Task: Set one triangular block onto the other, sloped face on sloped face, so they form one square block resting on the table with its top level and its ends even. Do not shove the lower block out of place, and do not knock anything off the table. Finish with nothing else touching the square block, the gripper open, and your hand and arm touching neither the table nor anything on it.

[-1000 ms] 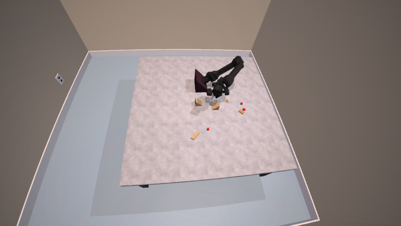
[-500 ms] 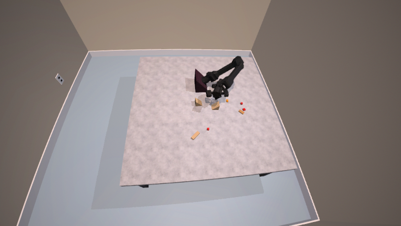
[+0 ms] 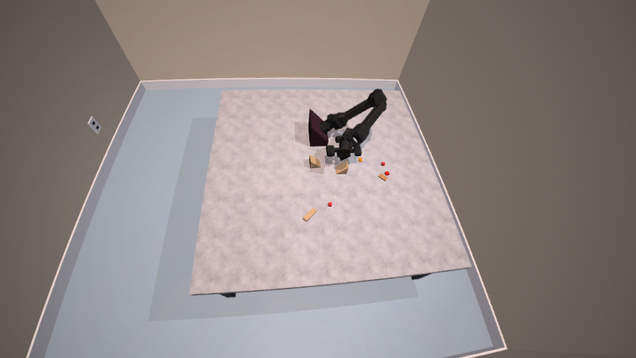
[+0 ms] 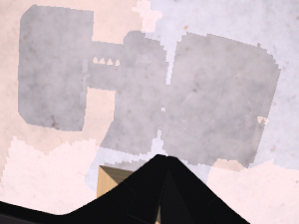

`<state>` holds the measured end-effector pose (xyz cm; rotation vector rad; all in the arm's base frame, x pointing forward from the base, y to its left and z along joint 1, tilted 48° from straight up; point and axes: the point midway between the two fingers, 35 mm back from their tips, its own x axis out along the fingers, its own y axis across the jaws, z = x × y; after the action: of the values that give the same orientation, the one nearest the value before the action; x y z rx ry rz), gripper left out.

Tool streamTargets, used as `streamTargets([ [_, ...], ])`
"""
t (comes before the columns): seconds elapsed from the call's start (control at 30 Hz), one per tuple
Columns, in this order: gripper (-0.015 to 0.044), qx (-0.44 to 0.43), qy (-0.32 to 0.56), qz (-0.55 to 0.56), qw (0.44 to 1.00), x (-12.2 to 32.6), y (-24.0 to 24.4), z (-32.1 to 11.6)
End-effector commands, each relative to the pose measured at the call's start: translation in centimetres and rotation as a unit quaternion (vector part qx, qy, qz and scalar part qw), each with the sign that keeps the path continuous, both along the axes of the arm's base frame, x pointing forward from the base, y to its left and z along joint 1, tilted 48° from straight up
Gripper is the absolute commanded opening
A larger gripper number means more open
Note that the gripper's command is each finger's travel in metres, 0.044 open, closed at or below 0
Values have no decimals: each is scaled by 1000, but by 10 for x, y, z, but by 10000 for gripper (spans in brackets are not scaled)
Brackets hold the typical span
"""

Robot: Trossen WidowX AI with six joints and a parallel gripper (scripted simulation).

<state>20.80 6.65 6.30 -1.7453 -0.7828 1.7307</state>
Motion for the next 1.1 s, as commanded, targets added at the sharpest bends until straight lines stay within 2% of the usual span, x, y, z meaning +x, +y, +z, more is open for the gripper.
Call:
streamTargets([
  [0.0, 0, 3, 1, -2, 1000, 0, 5, -3],
  [0.37, 0, 5, 1, -2, 1000, 0, 13, -10],
  [1.07, 0, 5, 0, -2, 1000, 35, 12, -8],
])
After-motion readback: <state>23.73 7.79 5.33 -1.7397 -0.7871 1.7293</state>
